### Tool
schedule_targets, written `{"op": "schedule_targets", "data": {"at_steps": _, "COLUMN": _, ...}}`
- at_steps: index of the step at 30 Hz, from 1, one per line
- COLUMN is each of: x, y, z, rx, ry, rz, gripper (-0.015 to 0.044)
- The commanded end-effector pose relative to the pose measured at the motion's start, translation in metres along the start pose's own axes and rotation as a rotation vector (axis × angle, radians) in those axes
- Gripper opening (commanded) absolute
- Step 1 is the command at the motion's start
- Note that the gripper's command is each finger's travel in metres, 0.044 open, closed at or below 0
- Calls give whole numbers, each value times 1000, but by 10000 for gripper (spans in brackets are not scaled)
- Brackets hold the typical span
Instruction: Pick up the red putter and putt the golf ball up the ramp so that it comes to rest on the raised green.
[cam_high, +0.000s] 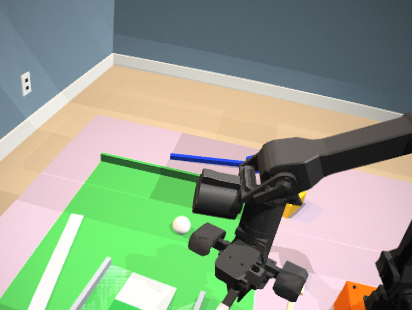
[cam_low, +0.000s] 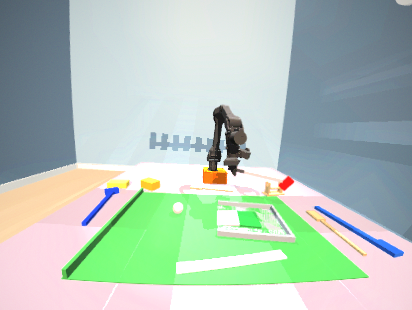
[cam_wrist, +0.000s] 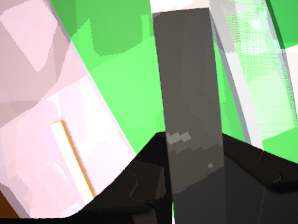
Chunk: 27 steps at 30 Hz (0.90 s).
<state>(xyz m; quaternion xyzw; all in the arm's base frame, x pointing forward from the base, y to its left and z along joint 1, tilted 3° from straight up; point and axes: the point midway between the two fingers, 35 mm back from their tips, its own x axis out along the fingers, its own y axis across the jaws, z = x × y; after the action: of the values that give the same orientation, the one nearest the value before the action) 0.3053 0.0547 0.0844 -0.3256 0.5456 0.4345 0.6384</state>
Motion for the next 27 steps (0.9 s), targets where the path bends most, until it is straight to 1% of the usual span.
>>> {"op": "schedule_targets", "data": {"at_steps": 1, "x": -7, "y": -14, "z": -18, "rx": 104, "ry": 7, "rz": -23, "gripper": 0}}
{"op": "schedule_targets", "data": {"at_steps": 14, "x": -24, "y": -42, "z": -89, "rx": 431, "ry": 46, "rz": -71, "gripper": 0}}
{"op": "schedule_targets", "data": {"at_steps": 27, "x": -42, "y": -51, "z": -163, "rx": 760, "ry": 83, "rz": -112, "gripper": 0}}
